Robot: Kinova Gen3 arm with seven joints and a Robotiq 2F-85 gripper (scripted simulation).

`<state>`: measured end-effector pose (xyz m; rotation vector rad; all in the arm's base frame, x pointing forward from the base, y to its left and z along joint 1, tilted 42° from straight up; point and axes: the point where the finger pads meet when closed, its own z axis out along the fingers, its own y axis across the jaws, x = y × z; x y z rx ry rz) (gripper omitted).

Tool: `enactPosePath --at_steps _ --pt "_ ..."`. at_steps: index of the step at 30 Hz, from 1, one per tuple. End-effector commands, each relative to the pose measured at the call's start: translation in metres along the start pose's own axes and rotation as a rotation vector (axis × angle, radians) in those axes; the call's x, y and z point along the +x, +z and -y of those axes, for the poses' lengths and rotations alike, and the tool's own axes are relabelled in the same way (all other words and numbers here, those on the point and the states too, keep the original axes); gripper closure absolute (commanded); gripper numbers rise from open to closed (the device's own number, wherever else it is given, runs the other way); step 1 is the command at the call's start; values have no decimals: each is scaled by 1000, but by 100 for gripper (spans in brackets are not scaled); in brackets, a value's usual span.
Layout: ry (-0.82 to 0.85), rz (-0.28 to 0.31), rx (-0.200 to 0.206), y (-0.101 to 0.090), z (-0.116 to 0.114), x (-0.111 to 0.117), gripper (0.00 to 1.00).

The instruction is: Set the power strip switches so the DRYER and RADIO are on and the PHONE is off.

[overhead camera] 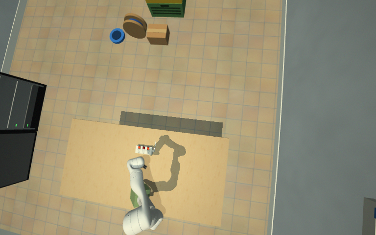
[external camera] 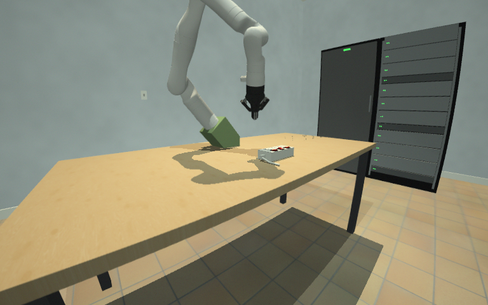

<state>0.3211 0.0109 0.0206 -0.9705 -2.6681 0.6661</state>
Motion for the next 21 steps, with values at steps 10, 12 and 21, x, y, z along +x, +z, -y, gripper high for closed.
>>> enactPosePath --at_steps 10,12,21 --pt "-14 82 29 2 -11 -17 100" --pt "-14 82 29 2 -11 -17 100" --pt "-19 152 49 2 -19 -34 100"
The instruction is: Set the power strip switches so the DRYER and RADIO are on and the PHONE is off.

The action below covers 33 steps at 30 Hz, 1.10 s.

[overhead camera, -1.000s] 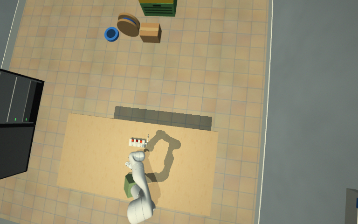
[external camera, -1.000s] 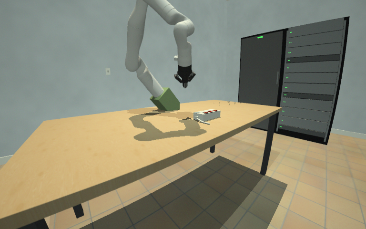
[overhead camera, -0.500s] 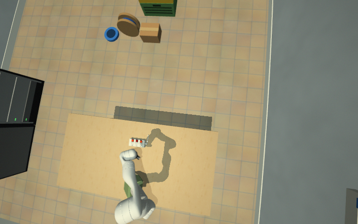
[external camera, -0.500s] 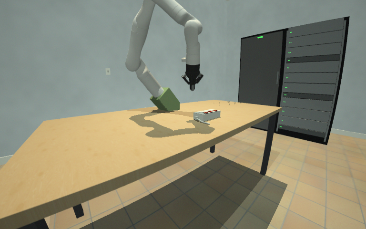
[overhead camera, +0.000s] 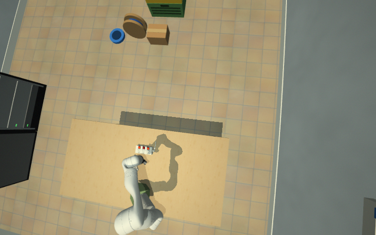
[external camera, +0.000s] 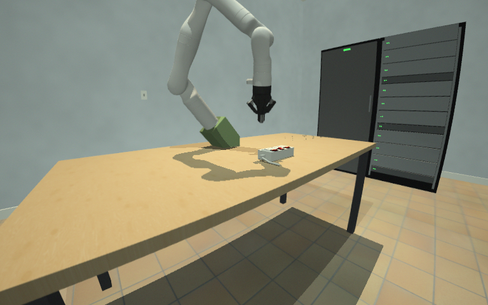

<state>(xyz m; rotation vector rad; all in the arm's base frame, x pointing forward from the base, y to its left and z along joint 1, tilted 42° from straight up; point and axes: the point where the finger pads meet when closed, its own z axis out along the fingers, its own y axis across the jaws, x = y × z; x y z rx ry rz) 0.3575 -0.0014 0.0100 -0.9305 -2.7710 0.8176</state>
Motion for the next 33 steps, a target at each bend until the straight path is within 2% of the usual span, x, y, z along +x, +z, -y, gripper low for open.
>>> enactPosePath --at_steps 1,4,5,14,15,23,24,32,33 --pt "-10 4 6 1 -3 2 100" --pt "-10 4 6 1 -3 2 100" --pt "-15 68 24 4 -10 -13 100" --pt "-15 68 24 4 -10 -13 100" --pt "-20 125 41 6 -17 -26 100" --pt "-20 125 41 6 -17 -26 100" --pt "-23 176 56 8 -23 -39 100" --pt "-23 176 56 8 -23 -39 100" --pt "-28 225 69 9 -29 -50 100"
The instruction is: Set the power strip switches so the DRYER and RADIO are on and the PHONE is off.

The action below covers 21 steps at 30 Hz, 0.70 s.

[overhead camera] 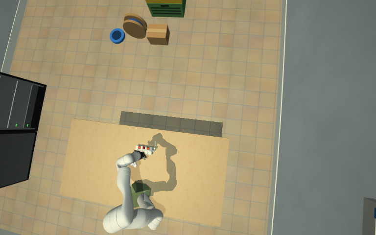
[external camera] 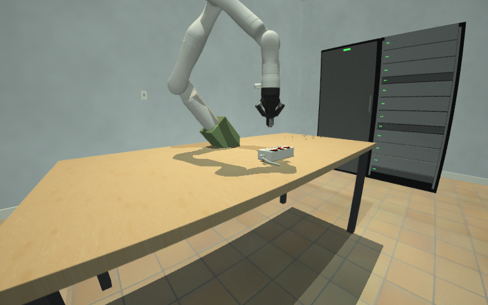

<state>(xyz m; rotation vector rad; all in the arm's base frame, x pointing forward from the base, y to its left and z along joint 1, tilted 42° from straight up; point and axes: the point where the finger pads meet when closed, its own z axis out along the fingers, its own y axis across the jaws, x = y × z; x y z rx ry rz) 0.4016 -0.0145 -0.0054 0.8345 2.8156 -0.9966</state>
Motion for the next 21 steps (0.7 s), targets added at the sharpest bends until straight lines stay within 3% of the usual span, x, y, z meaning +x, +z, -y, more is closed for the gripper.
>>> enactPosePath --at_steps 1,8,9,17,18,21 --pt "-8 39 12 3 -6 -8 100" --pt "-8 39 12 3 -6 -8 100" --pt "-11 81 24 6 -11 -17 100" --pt "-11 81 24 6 -11 -17 100" --pt "-13 118 35 9 -15 -26 100" --pt "-13 118 35 9 -15 -26 100"
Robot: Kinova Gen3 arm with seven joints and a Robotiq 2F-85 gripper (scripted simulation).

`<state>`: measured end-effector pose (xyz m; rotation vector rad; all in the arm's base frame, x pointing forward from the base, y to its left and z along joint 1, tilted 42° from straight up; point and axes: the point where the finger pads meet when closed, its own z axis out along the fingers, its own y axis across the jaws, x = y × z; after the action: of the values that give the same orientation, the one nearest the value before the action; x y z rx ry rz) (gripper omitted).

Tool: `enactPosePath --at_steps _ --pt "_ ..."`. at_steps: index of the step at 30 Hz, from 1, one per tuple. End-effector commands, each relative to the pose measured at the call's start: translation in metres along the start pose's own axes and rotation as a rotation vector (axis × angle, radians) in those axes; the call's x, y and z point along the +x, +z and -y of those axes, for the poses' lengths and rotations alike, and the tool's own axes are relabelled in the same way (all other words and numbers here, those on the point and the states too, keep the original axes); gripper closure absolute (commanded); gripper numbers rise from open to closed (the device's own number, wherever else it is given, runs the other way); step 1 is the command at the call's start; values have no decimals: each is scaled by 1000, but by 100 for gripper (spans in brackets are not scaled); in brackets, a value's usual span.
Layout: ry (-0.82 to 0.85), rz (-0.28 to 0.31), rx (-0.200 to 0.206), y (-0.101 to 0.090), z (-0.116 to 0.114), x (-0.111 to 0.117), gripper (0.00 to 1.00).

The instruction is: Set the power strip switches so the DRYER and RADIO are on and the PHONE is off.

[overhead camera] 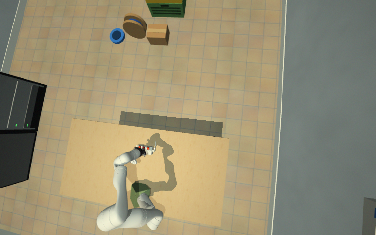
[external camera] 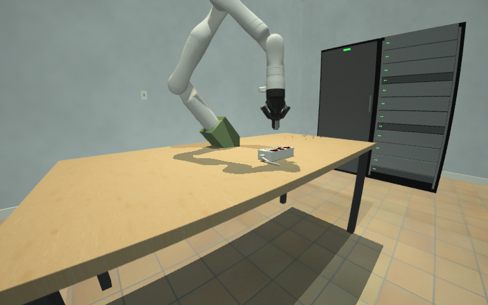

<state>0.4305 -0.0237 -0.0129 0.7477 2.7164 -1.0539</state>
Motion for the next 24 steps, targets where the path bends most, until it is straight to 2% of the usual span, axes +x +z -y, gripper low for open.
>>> enactPosePath --at_steps 1,5,6,14,15,22,23,24 --pt "-8 5 5 1 -2 2 100" --pt "-8 5 5 1 -2 2 100" --pt "-11 40 15 4 -6 -6 100" --pt "-11 40 15 4 -6 -6 100" --pt "-14 72 23 7 -10 -13 100" --pt "-14 72 23 7 -10 -13 100" --pt "-16 97 31 10 -13 -19 100" --pt "-16 97 31 10 -13 -19 100"
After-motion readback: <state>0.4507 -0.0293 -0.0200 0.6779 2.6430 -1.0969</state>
